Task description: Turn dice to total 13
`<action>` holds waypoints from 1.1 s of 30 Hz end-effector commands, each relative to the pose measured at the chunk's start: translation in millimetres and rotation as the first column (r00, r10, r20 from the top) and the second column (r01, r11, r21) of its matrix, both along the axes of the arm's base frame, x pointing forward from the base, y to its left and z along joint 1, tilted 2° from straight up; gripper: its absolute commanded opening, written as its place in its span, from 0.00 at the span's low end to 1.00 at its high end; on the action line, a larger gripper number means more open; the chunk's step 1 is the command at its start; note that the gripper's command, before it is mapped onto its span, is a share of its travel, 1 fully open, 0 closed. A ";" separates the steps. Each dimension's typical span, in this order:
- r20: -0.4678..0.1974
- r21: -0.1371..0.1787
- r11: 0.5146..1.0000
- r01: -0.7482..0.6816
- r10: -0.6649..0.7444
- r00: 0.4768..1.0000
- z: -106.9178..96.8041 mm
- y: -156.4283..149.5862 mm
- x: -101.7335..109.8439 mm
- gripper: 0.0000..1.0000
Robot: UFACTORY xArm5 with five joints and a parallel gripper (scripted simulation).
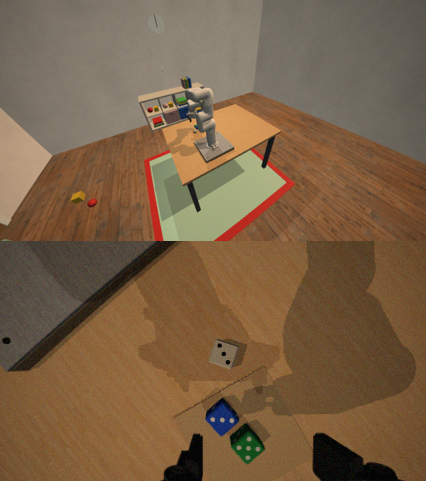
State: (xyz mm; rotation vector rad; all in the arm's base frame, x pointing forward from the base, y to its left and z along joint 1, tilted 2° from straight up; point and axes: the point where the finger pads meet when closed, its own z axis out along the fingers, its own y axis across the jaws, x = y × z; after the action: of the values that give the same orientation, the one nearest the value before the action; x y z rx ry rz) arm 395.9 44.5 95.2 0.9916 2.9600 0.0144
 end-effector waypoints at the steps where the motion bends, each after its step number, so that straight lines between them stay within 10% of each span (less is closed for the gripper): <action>1: 0.005 0.006 0.985 0.173 -0.173 0.985 1.0 3.3 -5.4 1.00; 11: 0.002 0.013 0.908 0.418 -0.419 0.908 0.3 7.8 -15.9 1.00; 25: -0.010 0.024 0.561 0.828 -0.828 0.561 -2.0 16.3 -38.1 1.00; 28: -0.010 0.024 0.558 0.829 -0.830 0.558 -2.1 16.4 -38.2 1.00; 33: -0.016 0.026 0.367 0.930 -0.930 0.367 -3.3 19.4 -47.1 1.00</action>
State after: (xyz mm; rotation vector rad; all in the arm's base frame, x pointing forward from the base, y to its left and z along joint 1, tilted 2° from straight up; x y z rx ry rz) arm 352.6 61.9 91.4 2.3653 2.0487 0.0318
